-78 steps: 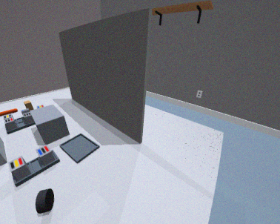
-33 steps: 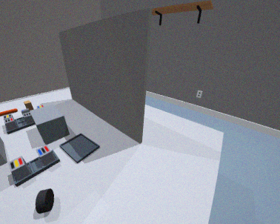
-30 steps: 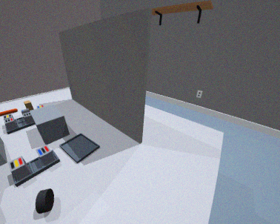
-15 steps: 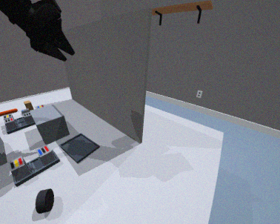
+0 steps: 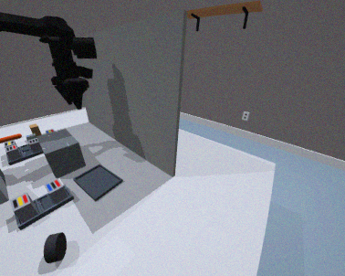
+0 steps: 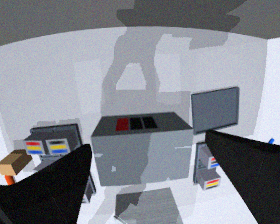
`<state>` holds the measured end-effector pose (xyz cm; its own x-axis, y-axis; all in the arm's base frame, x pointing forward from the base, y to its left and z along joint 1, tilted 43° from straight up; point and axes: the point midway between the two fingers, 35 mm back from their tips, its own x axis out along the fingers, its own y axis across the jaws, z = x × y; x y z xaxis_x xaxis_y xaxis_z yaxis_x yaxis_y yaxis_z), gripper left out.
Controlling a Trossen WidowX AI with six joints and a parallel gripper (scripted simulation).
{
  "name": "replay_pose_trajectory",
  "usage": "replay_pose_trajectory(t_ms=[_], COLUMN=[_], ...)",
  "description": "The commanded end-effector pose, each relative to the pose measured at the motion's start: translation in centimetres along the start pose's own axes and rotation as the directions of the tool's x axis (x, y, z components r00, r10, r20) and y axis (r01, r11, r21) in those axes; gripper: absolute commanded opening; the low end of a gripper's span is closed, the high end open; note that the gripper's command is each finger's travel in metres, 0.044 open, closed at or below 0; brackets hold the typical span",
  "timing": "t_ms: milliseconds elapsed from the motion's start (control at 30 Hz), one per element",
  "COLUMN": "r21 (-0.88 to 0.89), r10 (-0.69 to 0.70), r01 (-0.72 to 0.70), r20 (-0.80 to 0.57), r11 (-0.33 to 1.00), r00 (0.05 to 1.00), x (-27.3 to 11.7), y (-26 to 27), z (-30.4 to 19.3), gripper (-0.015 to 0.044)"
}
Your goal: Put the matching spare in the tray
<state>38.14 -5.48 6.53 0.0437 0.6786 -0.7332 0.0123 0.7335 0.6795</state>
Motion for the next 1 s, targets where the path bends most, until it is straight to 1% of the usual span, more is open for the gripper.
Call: replay_pose_trajectory(t_ms=[0,567,633,767,867,967], r21=[0.032,0.021,-0.070,-0.337,-0.522,-0.684], r10=[-0.002,-0.002,-0.006,-0.013,-0.014,-0.016], r01=[0.002,0.002,0.005,0.010,0.011,0.008], r20=[-0.016,-0.016,-0.013,-0.006,-0.002,-0.005], r11=[0.999,1.000,0.998,0.942,0.853,0.730], r00=[1.000,1.000,1.000,1.000,1.000,1.000], x=[-0.3,-0.2,-0.2,0.4,0.9,1.6], y=[-0.4,-0.2,1.4,6.0,9.0,11.7], z=[-0.2,-0.3,-1.0,-3.5,-5.8,-8.8], gripper=[0.0440,0.0440,0.0440,0.0440,0.0440,0.0440])
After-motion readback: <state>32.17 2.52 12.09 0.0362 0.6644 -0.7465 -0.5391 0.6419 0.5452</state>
